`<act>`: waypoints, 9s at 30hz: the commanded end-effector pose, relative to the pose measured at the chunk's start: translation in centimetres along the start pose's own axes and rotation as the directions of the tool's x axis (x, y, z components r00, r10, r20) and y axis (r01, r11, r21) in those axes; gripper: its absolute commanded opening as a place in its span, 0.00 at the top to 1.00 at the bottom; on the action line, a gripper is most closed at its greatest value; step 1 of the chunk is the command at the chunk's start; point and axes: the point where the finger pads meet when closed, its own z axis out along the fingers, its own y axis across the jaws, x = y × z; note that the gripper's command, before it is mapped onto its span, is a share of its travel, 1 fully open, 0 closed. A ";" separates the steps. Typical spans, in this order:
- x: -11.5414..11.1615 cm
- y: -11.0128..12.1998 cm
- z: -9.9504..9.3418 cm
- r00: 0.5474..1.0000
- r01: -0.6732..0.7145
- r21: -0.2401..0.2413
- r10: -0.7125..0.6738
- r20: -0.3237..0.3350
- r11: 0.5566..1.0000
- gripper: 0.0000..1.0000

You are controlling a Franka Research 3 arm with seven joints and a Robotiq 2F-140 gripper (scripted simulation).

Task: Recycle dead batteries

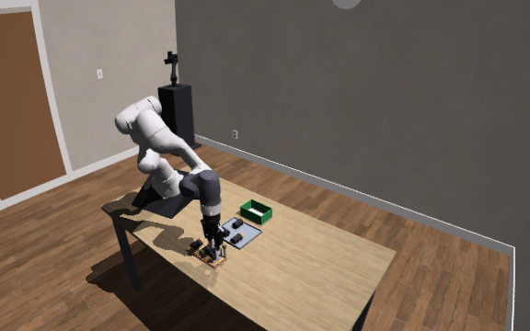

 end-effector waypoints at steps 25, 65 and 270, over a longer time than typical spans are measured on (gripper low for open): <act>0.2 0.3 2.9 1.000 0.000 -0.007 0.000 -0.002 1.000 0.84; 0.2 0.3 2.5 1.000 0.000 -0.007 0.000 -0.002 1.000 0.71; 27.1 -9.4 -0.6 1.000 -0.006 -0.007 0.006 -0.003 1.000 0.71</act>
